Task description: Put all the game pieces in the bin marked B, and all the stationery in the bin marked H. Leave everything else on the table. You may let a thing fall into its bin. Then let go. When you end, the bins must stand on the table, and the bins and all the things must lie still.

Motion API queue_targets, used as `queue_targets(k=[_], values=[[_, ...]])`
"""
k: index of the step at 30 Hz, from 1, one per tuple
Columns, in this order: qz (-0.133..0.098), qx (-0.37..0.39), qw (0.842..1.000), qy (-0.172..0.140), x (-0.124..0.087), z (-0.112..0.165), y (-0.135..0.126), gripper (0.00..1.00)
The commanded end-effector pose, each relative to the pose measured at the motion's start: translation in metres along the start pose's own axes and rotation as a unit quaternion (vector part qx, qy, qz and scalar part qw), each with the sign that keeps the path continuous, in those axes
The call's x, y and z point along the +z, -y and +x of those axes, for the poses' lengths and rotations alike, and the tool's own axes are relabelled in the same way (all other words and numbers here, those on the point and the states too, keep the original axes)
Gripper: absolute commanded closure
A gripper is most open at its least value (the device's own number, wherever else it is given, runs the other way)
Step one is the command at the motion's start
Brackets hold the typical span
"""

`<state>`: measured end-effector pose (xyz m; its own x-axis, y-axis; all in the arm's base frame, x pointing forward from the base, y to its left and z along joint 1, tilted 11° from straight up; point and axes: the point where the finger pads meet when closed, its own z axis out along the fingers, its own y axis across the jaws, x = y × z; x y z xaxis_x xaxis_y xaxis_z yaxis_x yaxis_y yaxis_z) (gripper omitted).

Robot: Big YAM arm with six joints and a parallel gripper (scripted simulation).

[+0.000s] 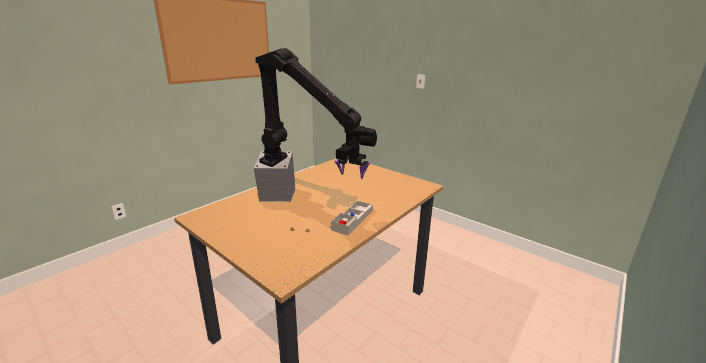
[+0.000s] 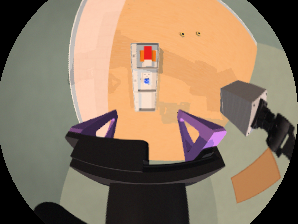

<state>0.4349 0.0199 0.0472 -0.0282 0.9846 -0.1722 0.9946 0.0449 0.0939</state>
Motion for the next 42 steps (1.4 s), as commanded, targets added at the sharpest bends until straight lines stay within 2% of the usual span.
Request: queue_targets(k=[1, 42], values=[[-0.025, 0.009, 1.0, 0.001, -0.0104, -0.0036, -0.0282, 0.0], [-0.027, 0.009, 1.0, 0.002, -0.0076, -0.0062, -0.0302, 0.0]])
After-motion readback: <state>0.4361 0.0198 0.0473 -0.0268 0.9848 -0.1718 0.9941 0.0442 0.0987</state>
